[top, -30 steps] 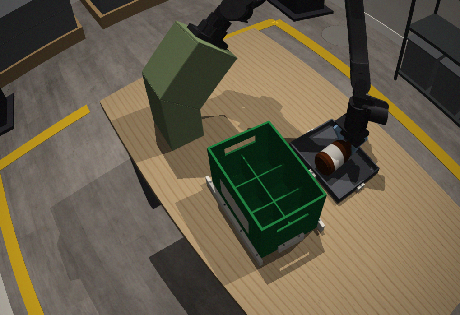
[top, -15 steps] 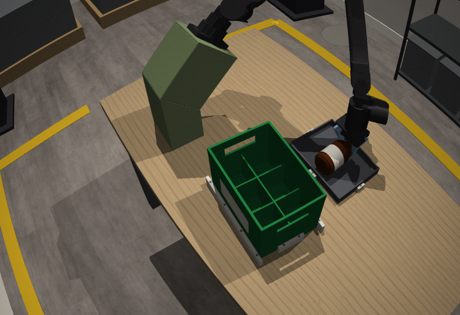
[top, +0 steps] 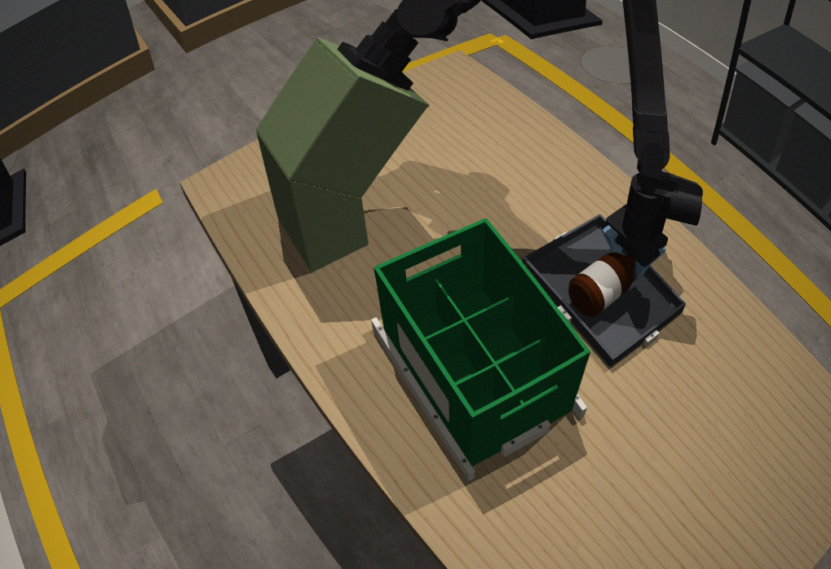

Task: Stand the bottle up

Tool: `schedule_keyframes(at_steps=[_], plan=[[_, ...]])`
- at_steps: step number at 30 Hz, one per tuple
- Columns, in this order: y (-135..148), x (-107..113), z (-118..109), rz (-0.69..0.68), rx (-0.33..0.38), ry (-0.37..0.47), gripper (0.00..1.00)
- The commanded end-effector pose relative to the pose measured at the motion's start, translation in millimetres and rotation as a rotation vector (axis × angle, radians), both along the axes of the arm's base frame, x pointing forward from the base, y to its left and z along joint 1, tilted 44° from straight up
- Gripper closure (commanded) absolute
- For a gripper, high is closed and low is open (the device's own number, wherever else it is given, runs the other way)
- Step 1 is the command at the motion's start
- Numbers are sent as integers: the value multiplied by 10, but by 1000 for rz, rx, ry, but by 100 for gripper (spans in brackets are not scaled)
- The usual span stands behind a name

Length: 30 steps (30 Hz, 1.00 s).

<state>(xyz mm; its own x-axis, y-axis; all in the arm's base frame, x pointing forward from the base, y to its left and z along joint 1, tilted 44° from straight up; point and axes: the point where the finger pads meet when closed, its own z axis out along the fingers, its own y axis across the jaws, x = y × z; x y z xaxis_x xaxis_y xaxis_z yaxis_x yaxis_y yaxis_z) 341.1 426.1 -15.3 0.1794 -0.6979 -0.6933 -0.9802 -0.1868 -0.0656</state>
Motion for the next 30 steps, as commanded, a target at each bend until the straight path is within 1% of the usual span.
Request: schedule_keyframes(at_steps=[1, 14, 15, 30], plan=[[92, 23, 55, 3, 11, -13, 39], [92, 23, 55, 3, 11, -13, 39], [92, 23, 55, 3, 11, -13, 100], [59, 23, 55, 2, 10, -12, 100]])
